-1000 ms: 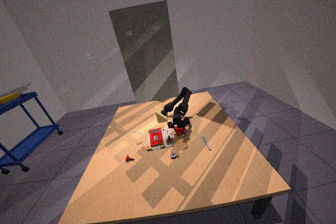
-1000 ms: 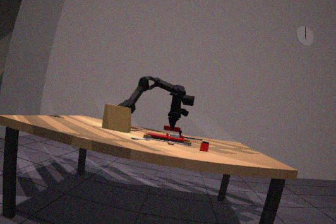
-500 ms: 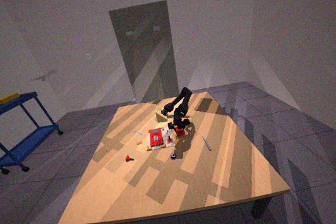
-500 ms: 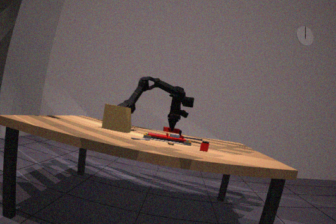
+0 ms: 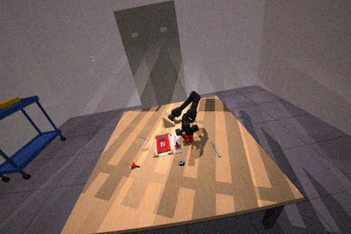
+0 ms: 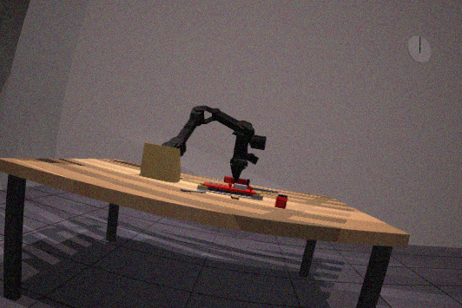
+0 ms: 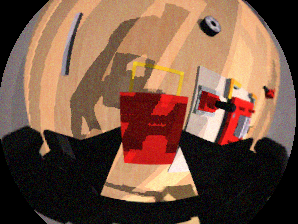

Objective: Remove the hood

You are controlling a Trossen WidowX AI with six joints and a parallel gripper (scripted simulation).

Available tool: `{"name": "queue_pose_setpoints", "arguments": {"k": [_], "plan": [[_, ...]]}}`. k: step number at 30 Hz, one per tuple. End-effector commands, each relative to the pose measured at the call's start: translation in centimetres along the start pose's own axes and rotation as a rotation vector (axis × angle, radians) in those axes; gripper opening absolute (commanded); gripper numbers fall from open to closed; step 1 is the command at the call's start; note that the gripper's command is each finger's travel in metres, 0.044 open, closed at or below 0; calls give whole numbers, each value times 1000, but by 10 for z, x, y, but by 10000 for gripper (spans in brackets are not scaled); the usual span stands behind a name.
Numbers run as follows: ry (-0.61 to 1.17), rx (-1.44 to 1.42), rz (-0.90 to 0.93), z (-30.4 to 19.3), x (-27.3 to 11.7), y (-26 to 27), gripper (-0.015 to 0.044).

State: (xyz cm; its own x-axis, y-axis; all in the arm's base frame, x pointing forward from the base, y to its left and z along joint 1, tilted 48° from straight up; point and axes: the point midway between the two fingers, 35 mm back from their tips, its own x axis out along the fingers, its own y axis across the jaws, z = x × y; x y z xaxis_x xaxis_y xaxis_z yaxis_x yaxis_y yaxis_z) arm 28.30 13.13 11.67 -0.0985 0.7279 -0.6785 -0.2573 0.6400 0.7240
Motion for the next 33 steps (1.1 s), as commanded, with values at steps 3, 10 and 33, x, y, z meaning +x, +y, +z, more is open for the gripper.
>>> {"name": "queue_pose_setpoints", "arguments": {"k": [3,10,33], "plan": [[1,7,5,-1,4,0,0],[1,6,6,-2,7,1,0],[0,6,6,-2,18,1,0]]}}
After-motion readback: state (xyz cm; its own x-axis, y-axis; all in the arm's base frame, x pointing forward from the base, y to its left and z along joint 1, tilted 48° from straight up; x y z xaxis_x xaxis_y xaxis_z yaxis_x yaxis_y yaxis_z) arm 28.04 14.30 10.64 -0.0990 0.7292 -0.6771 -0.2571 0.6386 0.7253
